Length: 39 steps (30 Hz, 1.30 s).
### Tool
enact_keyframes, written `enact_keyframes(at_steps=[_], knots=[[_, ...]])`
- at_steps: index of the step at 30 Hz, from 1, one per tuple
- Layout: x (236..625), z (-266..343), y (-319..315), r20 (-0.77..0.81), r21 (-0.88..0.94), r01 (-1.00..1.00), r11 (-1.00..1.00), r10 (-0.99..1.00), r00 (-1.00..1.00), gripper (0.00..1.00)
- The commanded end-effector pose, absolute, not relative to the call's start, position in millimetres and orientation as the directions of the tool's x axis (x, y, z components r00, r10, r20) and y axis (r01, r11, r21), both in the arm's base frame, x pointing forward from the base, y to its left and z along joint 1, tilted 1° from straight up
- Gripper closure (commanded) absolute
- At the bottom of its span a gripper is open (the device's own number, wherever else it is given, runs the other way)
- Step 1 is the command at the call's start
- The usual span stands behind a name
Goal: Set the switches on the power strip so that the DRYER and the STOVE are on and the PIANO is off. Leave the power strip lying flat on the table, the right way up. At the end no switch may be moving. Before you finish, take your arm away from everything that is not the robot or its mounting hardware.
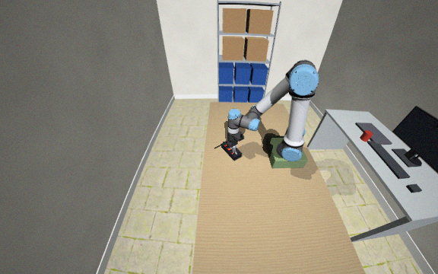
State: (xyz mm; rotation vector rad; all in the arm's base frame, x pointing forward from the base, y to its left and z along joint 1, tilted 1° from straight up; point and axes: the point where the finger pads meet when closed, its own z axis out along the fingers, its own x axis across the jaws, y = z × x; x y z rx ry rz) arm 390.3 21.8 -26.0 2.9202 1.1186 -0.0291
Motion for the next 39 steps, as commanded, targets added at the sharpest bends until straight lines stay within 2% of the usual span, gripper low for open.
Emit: enact_keyframes(at_steps=[1, 39], knots=[[390.7, -26.6, 21.7, -0.022, 0.008, 0.668, -0.744, 0.668, 0.744, 1.0], [390.6, -33.9, 21.6, -0.022, 0.008, 0.668, -0.744, 0.668, 0.744, 1.0]])
